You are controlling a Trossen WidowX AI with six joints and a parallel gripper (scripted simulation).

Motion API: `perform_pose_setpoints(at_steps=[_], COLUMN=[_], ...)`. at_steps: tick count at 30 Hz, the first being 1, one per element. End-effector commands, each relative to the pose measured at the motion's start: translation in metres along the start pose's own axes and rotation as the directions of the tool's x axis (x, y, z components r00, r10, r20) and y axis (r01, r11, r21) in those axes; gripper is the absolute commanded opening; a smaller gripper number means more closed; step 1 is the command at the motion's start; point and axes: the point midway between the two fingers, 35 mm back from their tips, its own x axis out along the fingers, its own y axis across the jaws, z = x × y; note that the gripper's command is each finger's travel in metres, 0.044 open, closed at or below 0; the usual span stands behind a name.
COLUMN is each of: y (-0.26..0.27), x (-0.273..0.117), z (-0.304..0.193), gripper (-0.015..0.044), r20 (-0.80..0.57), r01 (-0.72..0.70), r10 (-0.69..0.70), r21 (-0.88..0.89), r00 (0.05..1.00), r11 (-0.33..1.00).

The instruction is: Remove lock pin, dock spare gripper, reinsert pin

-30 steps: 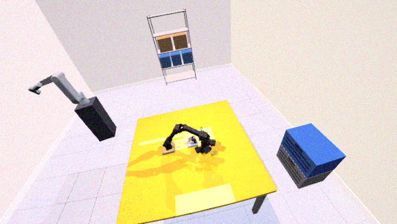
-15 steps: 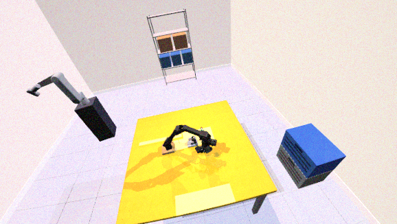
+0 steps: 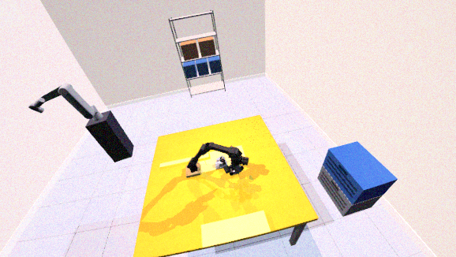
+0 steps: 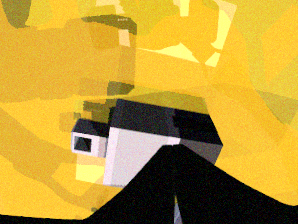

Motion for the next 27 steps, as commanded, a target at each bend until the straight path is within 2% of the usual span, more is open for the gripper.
perform_pose_setpoints(at_steps=[1, 4, 21, 27], y=[0.0, -0.001, 0.0, -0.002], x=[-0.009, -0.016, -0.009, -0.04], z=[-0.002, -0.003, -0.002, -0.008], gripper=[0.0, 0.0, 0.044, 0.044], r20=[0.0, -0.002, -0.001, 0.045], r01=[0.0, 0.002, 0.001, -0.05], r10=[0.0, -0.002, -0.001, 0.05], r21=[0.0, 0.001, 0.0, 0.002], r00=[1.0, 1.0, 1.0, 0.998], r11=[1.0, 1.0, 1.0, 0.999])
